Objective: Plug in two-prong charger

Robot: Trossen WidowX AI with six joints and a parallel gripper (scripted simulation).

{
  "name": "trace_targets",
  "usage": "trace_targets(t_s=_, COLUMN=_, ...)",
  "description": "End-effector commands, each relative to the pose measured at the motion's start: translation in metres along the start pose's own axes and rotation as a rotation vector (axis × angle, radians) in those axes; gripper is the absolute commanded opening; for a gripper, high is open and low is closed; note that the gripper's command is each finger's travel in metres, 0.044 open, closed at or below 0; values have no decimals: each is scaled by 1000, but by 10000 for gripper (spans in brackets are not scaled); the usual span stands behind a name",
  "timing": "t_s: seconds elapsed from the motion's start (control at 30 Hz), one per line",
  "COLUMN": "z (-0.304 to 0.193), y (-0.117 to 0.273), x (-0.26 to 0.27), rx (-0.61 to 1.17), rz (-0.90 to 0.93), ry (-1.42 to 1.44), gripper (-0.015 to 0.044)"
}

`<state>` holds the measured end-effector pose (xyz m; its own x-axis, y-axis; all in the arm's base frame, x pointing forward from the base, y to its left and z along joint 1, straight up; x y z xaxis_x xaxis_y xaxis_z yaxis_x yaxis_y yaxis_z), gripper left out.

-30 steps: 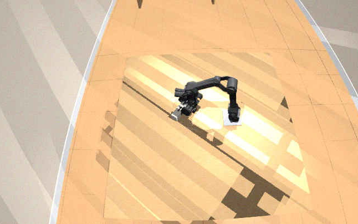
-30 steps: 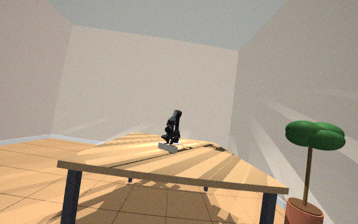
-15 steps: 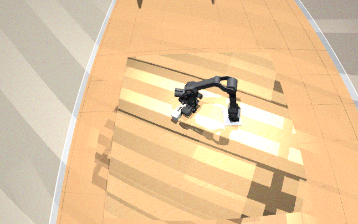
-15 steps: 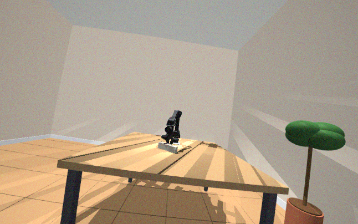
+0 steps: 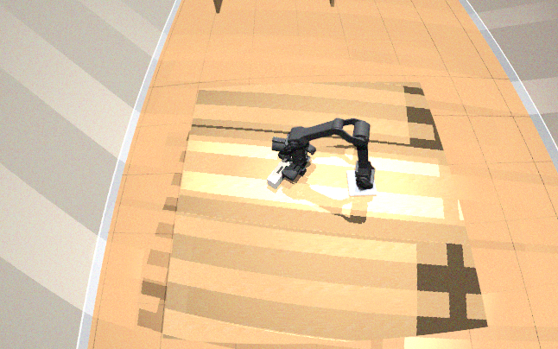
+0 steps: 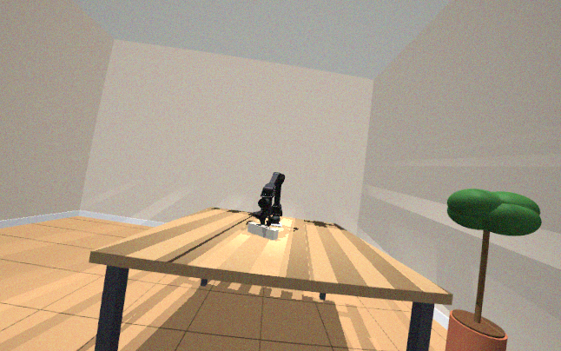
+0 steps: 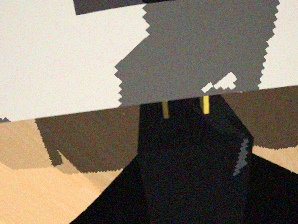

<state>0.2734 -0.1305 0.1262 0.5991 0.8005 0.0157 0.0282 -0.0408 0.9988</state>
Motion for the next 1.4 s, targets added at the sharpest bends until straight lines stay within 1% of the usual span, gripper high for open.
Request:
trace_targets(t_s=0.0, z=1, y=1, x=0, rx=-2, rz=1, ry=6, gripper=0)
trace_targets(t_s=1.37, z=10, y=2, x=-1, rx=-2, rz=1, ry=6, gripper=0)
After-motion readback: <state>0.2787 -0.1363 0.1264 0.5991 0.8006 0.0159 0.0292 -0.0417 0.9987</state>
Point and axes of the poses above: the point midway between the two fingers, 35 mm back from their tips, its own y axis back along the fingers, its own x axis across the jaws, z = x × y, the point moved 8 cm from there along y, back along the fingers, and after that the axes turned 10 degrees about y, right-handed, at the moved point
